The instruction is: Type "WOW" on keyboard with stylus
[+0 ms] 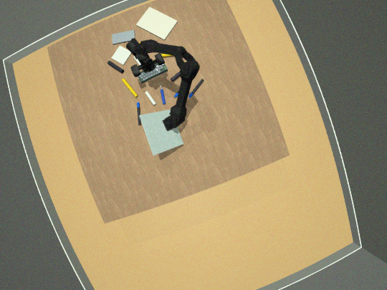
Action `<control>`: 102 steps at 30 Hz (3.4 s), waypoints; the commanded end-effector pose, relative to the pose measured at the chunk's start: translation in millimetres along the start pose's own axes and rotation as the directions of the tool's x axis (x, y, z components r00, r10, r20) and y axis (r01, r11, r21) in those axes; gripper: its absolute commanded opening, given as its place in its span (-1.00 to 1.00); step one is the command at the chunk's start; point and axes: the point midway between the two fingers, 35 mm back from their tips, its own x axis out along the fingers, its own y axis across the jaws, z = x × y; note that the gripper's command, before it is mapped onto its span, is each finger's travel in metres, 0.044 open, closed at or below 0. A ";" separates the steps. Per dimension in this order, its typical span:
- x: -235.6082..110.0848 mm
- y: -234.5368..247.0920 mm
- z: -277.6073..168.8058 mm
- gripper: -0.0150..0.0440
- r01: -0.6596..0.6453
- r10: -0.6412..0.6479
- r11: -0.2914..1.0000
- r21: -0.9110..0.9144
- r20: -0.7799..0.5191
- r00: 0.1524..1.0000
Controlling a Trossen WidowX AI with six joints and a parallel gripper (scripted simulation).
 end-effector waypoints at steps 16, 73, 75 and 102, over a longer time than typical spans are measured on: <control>-0.9 -63.1 -0.9 -0.49 0.007 -0.007 1.000 -0.010 0.000 1.000; -60.6 31.8 -29.7 -0.49 0.001 -0.001 1.000 -0.011 0.000 1.000; -55.0 33.6 -28.5 -0.49 0.003 -0.003 1.000 -0.017 0.007 1.000; -55.0 32.3 -32.8 -0.14 0.009 -0.009 1.000 -0.009 0.020 1.000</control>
